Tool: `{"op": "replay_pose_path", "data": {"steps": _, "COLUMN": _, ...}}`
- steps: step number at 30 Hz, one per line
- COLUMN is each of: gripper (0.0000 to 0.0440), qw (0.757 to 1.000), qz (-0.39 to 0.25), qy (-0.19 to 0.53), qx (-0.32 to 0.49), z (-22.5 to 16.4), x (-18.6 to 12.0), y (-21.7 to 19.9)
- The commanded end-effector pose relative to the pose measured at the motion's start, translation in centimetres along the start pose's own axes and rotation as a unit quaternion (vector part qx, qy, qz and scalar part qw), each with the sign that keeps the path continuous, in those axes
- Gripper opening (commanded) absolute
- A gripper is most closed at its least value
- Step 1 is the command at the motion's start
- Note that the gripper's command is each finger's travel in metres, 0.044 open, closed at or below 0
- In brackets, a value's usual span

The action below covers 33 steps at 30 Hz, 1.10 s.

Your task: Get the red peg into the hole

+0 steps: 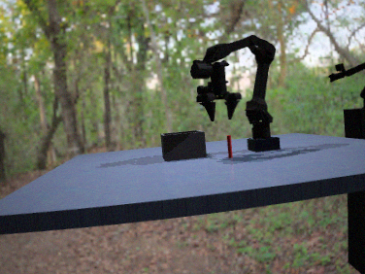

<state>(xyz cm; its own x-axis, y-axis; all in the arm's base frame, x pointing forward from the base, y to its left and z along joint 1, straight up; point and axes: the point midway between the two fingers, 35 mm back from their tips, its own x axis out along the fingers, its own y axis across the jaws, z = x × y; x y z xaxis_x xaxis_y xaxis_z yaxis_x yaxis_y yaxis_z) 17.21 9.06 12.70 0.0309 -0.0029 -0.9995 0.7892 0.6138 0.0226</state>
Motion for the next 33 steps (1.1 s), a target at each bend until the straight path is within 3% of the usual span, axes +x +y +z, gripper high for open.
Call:
{"op": "replay_pose_path", "data": {"steps": 1, "gripper": 0.0440, "qw": 1.000, "qz": -0.014, "qy": -0.002, "qx": 0.014, "z": -0.9, "x": 1.4, "y": 0.0}}
{"op": "replay_pose_path", "data": {"steps": 22, "gripper": 0.0427, "qw": 0.998, "qz": 0.037, "qy": -0.001, "qx": 0.052, "z": -3.9, "x": 10.6, "y": 2.1}}
{"op": "replay_pose_path", "data": {"steps": 25, "gripper": 0.0375, "qw": 0.997, "qz": 0.035, "qy": 0.005, "qx": 0.062, "z": -4.1, "x": 11.4, "y": 1.9}}
{"op": "replay_pose_path", "data": {"steps": 33, "gripper": 0.0169, "qw": 0.997, "qz": 0.022, "qy": 0.030, "qx": 0.068, "z": -4.5, "x": 11.6, "y": 1.6}}
